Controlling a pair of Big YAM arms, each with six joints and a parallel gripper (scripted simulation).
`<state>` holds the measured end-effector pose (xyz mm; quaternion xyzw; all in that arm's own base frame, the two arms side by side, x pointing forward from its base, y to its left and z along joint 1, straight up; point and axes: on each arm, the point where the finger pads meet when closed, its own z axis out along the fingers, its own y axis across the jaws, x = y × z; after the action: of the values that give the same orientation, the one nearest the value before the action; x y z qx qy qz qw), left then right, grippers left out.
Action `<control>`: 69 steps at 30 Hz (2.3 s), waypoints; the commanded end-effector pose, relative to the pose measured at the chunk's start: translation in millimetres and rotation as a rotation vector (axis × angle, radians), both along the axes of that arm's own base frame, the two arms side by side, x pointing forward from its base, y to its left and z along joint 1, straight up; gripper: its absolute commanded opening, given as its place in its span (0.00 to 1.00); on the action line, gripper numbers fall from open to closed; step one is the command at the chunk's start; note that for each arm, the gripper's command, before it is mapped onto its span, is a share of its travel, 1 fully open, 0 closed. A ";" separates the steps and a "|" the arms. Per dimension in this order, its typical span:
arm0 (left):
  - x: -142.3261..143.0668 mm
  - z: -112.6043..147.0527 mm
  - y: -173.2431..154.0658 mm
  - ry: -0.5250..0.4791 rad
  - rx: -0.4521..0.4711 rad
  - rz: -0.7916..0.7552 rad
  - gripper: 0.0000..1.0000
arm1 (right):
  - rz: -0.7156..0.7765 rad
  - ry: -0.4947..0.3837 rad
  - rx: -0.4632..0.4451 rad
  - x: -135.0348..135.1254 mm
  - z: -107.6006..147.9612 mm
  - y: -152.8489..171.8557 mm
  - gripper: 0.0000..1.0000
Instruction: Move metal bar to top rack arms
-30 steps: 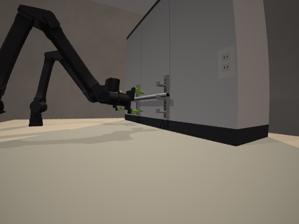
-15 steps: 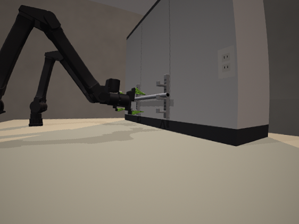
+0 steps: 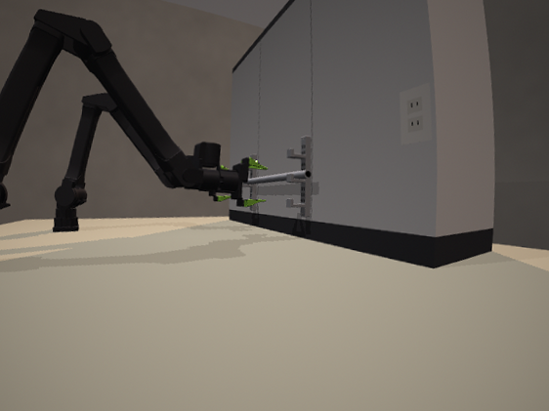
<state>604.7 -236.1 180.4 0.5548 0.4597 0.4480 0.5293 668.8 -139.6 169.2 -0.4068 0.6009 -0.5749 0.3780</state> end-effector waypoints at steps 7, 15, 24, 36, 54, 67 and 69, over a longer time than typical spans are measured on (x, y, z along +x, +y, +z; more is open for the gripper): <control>15.7 33.6 -13.3 -0.086 -0.040 -0.005 1.00 | -0.017 -0.111 -0.017 20.9 45.8 -13.1 1.00; 18.5 38.4 -16.0 -0.094 -0.044 -0.006 1.00 | -0.020 -0.124 -0.020 24.3 52.6 -15.5 1.00; 20.1 41.2 -17.8 -0.098 -0.046 -0.007 1.00 | -0.022 -0.133 -0.021 26.7 57.6 -17.2 1.00; 20.9 42.7 -19.6 -0.098 -0.046 -0.008 1.00 | -0.023 -0.139 -0.022 29.5 63.7 -19.2 1.00; 40.3 42.8 -23.7 -0.095 -0.045 -0.008 1.00 | -0.023 -0.136 -0.021 48.2 65.9 -27.4 1.00; 56.1 39.6 -24.0 -0.081 -0.039 -0.008 1.00 | -0.021 -0.117 -0.018 62.6 60.2 -33.4 1.00; 58.7 39.1 -24.1 -0.079 -0.038 -0.008 1.00 | -0.020 -0.114 -0.018 64.9 59.2 -34.4 1.00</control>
<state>643.9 -259.9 202.6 0.5401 0.4467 0.4525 0.5514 714.7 -161.7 201.1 -0.3866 0.5875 -0.5928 0.3924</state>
